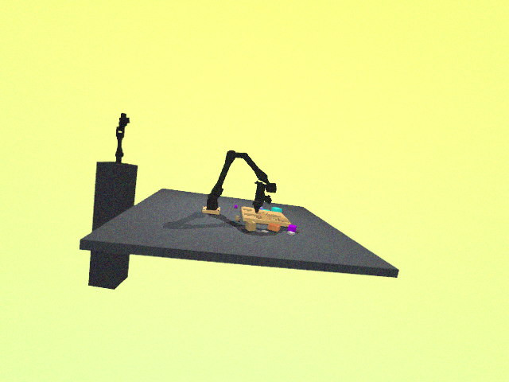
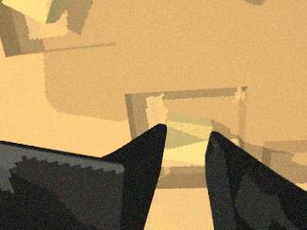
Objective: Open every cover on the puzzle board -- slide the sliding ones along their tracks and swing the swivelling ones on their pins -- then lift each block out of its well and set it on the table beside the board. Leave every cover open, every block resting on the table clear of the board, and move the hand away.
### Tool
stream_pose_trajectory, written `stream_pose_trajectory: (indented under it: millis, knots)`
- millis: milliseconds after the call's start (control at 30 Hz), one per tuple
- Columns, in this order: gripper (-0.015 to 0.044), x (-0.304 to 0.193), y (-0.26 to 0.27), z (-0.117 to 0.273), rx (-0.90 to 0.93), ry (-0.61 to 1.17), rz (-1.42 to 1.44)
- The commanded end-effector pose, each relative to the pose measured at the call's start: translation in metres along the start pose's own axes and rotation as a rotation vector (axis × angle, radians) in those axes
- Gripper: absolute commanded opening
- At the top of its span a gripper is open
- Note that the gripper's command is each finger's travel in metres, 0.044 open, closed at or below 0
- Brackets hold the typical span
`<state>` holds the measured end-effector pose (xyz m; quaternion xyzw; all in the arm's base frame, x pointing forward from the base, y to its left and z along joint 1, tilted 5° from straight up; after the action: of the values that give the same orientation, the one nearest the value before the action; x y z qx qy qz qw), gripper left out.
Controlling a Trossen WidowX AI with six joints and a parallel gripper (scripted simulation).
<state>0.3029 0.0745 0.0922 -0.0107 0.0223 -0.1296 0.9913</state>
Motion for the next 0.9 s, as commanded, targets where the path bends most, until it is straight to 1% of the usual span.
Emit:
stream_pose_trajectory:
  millis: [0, 867]
  knots:
    - [0.0080, 0.000, 0.000, 0.003, 0.000, 0.000, 0.000]
    - [0.0080, 0.000, 0.000, 0.037, -0.003, 0.001, 0.003]
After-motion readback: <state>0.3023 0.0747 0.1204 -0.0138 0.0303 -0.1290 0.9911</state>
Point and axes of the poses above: the point midway between the two fingers, 35 mm back from their tips, its own z axis back along the fingers, its own y axis across the jaws, x = y × z, the point moved 8 cm from there along z, back along the fingers, and after that the axes turned 9 degrees about -z, right-handed, at the moved point
